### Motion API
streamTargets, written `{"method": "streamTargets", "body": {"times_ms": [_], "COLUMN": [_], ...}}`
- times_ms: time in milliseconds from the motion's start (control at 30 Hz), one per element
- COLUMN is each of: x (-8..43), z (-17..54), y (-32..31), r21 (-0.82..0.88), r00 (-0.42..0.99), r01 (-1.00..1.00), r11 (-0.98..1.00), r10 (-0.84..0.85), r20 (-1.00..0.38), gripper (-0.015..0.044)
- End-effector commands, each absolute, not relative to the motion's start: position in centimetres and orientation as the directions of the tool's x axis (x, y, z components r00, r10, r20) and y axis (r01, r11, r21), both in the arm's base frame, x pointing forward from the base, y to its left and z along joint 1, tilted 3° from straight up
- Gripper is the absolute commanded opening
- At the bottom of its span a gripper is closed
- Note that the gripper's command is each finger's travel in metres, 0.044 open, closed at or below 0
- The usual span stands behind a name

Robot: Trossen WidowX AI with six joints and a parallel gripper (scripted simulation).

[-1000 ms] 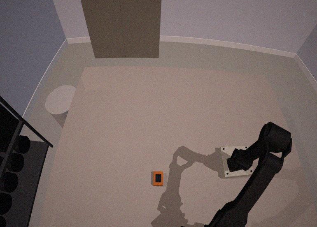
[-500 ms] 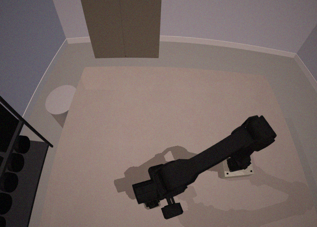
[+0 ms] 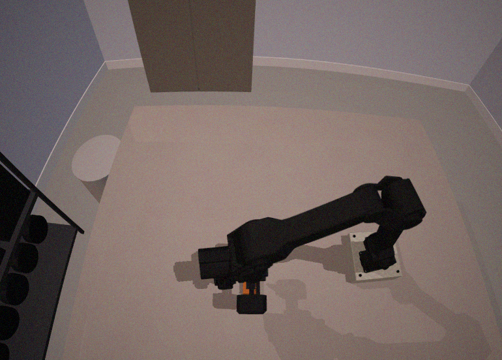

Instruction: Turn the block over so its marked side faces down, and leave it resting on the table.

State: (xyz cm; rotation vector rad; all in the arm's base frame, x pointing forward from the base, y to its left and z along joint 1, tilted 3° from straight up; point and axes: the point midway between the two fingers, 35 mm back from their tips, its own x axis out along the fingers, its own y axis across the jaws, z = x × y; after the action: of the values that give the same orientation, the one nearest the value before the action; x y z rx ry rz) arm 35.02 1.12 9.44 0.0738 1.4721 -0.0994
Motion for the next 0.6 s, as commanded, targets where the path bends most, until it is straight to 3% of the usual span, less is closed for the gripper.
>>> {"method": "streamTargets", "body": {"times_ms": [0,567], "x": [34.6,34.8], "z": [7.1,4.9], "y": [0.6,0.6], "r21": [-0.02,-0.02], "r00": [0.072,0.072], "r01": [0.125,0.125], "r11": [0.992,0.992], "r10": [-0.029,-0.029], "r20": [-0.997,-0.997], "gripper": [0.044,0.044]}}
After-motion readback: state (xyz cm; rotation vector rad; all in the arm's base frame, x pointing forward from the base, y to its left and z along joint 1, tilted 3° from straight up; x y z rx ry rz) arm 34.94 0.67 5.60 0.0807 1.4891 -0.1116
